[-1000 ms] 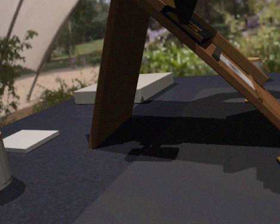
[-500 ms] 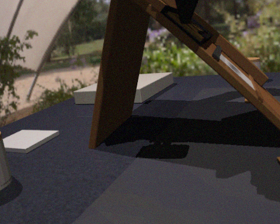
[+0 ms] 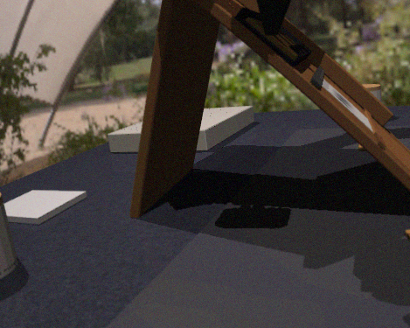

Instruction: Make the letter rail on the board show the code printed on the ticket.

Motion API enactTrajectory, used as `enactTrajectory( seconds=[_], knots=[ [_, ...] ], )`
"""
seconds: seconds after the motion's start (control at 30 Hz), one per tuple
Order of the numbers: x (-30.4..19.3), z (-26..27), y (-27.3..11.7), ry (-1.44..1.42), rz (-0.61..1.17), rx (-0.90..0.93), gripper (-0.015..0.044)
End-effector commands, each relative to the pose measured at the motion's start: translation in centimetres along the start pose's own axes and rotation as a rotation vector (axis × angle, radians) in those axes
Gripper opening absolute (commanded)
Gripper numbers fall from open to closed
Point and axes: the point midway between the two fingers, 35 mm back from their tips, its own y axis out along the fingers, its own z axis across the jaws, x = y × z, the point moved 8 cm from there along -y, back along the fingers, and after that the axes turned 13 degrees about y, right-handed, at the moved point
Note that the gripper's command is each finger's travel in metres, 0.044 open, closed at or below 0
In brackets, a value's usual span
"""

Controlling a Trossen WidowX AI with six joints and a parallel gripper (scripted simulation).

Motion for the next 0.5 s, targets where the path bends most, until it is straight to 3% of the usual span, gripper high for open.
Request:
enactTrajectory(
  seconds=[0.0,0.47],
  knots=[
    [0.07,-0.16,0.0,-0.005,-0.003,-0.001,0.0],
    [0.19,-0.61,0.01,-0.005,-0.003,-0.001,0.0]
  ],
)
